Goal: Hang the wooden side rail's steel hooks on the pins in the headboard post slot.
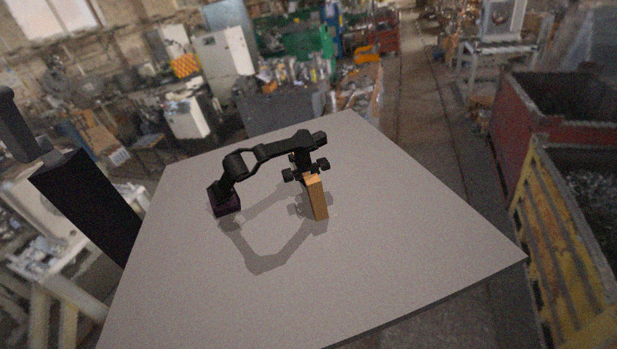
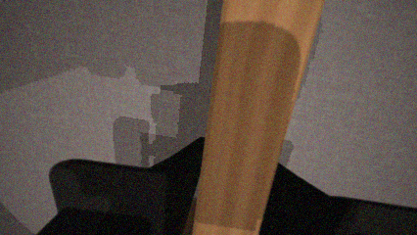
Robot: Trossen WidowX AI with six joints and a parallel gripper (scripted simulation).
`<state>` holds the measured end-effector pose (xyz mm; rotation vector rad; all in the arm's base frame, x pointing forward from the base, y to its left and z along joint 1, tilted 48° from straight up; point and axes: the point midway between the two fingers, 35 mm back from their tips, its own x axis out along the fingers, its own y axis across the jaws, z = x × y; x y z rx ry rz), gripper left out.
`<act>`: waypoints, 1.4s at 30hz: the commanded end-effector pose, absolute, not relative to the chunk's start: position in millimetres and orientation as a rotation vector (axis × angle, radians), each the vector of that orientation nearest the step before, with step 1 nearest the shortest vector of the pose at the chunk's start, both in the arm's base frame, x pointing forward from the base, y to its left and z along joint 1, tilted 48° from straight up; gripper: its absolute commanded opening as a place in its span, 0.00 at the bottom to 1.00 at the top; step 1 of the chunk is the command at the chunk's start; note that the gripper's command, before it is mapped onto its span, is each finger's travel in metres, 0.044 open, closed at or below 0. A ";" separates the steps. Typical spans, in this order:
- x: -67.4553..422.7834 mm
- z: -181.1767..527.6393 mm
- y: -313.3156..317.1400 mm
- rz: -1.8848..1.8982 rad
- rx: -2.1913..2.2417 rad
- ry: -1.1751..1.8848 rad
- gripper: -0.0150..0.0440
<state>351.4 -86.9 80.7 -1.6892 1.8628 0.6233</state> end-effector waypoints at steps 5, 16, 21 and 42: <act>352.8 85.3 -83.7 0.623 -1.702 1.845 0.25; 352.1 85.6 -85.0 0.623 -1.702 1.845 0.25; 352.5 85.7 -85.9 0.623 -1.702 1.845 0.25; 352.8 88.2 -86.7 0.623 -1.702 1.845 0.25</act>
